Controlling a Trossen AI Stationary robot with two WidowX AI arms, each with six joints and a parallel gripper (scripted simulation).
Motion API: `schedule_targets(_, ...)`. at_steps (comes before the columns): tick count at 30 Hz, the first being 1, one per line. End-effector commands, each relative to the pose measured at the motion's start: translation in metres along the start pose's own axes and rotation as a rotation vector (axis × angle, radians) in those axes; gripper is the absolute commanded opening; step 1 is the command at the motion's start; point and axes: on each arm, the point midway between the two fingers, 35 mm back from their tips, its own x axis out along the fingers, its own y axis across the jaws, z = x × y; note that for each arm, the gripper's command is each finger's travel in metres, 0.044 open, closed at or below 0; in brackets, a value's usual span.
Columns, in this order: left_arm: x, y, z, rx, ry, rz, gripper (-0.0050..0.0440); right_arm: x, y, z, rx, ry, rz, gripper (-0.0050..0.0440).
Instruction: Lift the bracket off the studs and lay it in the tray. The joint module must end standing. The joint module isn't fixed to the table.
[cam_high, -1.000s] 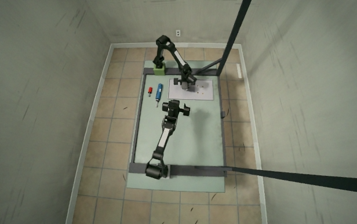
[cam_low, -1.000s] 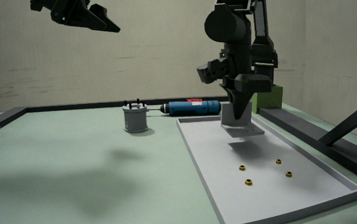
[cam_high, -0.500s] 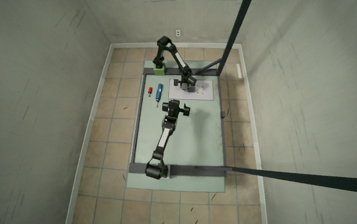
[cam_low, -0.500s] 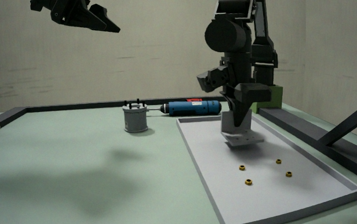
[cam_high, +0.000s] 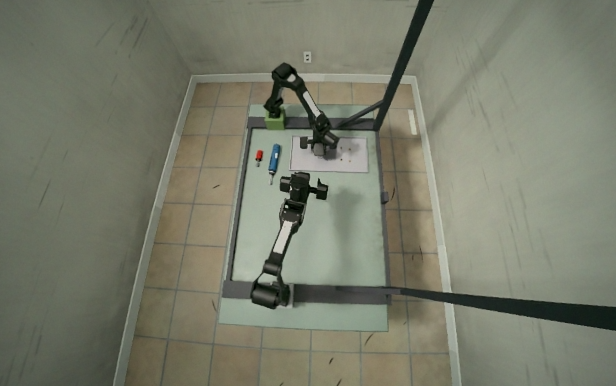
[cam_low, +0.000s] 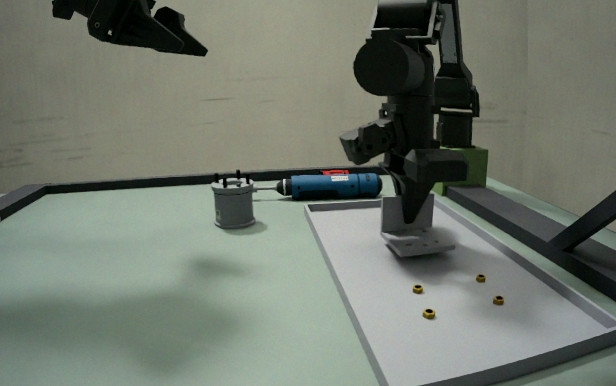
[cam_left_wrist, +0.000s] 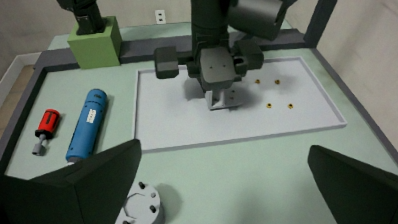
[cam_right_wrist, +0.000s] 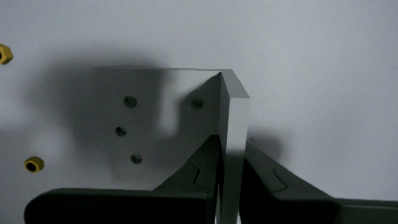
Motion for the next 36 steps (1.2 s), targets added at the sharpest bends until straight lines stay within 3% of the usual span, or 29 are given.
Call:
schedule_targets(1, -0.0066, -0.0005, 0.0119, 0.001, -0.032, -0.003, 0.0440, 0.0000, 0.0015, 0.0010, 0.000, -0.009, 0.008, -0.0050)
schedule_targets(25, -0.0066, -0.0005, 0.0119, 0.001, -0.032, -0.003, 0.0440, -0.0002, 0.0052, 0.0043, 0.000, -0.022, 0.025, -0.0050)
schedule_targets(26, -0.0066, -0.0005, 0.0119, 0.001, -0.032, -0.003, 0.0440, -0.0002, 0.0052, 0.0043, 0.000, -0.022, 0.025, 0.0024)
schedule_targets(36, -0.0066, -0.0005, 0.0119, 0.001, -0.032, -0.003, 0.0440, -0.0002, 0.0052, 0.0043, 0.000, -0.022, 0.025, 0.0264)
